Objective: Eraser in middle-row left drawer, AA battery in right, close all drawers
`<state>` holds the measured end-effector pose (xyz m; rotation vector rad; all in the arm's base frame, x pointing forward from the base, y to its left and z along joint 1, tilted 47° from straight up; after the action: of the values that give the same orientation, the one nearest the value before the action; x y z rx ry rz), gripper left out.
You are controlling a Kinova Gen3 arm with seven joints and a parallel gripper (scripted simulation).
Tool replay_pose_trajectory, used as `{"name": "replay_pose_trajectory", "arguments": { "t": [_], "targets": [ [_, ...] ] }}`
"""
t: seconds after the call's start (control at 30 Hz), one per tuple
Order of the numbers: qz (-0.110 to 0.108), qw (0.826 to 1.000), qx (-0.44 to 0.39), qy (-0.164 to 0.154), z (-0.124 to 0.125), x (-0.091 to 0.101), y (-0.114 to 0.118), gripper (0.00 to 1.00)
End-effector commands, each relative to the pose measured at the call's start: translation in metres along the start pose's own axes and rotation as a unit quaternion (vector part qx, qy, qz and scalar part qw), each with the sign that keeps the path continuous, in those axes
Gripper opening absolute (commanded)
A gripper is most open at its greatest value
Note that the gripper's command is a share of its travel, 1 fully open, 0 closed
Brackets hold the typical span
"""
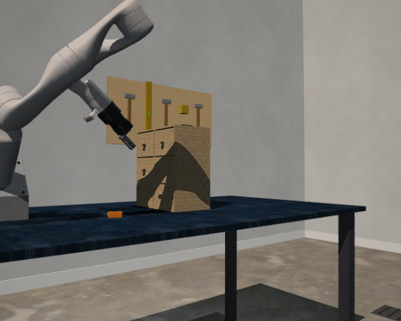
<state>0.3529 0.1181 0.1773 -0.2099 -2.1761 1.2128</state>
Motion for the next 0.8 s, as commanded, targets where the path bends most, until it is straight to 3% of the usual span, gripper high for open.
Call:
{"name": "replay_pose_trajectory", "arguments": {
  "t": [0.0, 0.77],
  "targets": [
    [0.0, 1.0, -0.002, -0.001, -0.0018, 0.0008, -0.0005, 0.0],
    [-0.002, 1.0, 0.0, 0.012, -0.0073, 0.0022, -0.0009, 0.0]
  ]
}}
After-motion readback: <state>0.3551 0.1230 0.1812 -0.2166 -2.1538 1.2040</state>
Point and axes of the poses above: the point where the finger pads meet when closed, its own x axis back along the fingers, its own y axis across the jaws, z = x × y, the point moved 9 cm from there along x, back along the fingers, and after that the axes turned 10 degrees about x, right-handed, at the moved point
